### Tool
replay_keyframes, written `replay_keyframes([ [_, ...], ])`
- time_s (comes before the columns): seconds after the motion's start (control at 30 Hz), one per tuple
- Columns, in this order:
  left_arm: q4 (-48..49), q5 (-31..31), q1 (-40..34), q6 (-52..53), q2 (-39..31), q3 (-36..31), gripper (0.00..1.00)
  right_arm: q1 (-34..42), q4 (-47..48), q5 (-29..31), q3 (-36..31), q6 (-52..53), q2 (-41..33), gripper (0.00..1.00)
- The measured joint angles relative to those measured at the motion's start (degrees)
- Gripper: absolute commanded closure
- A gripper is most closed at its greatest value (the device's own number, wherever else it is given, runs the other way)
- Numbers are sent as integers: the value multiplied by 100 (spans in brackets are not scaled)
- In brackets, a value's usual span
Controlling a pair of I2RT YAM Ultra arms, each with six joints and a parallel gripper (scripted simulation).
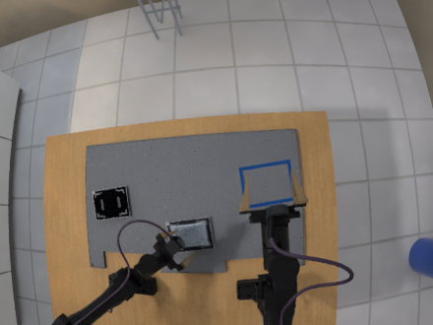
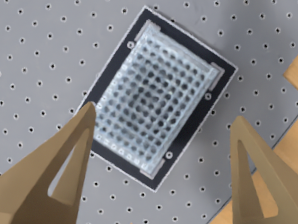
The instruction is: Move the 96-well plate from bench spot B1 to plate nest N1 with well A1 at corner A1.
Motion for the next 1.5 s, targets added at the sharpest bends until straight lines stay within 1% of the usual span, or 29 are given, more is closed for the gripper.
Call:
replay_keyframes([
  [0.53,111,33,0,15,0,0,0,0,50,37,2,31,0,0],
  [0.73,-140,118,13,164,7,2,0,46,-225,98,0,46,-15,0],
  [0.83,-627,181,66,369,136,144,0,326,-778,111,-2,50,-170,0],
  [0.9,-1043,216,105,553,297,389,0,619,-1235,101,0,50,-402,0],
  [1.03,-1950,234,177,1019,761,1178,0,1300,-2337,-2,63,46,-1121,0],
  [1.17,-2741,214,195,1464,1261,1963,0,1838,-3421,-87,321,17,-1803,0],
  [1.3,-3436,155,195,1792,1617,2426,0,2184,-4291,-101,586,-9,-2090,0],
  [1.4,-4017,63,192,2041,2063,2924,0,2387,-5053,-138,723,-55,-2288,0],
  [1.5,-4575,-59,149,2280,2511,3471,0,2420,-5831,-168,850,-118,-2568,0],
])
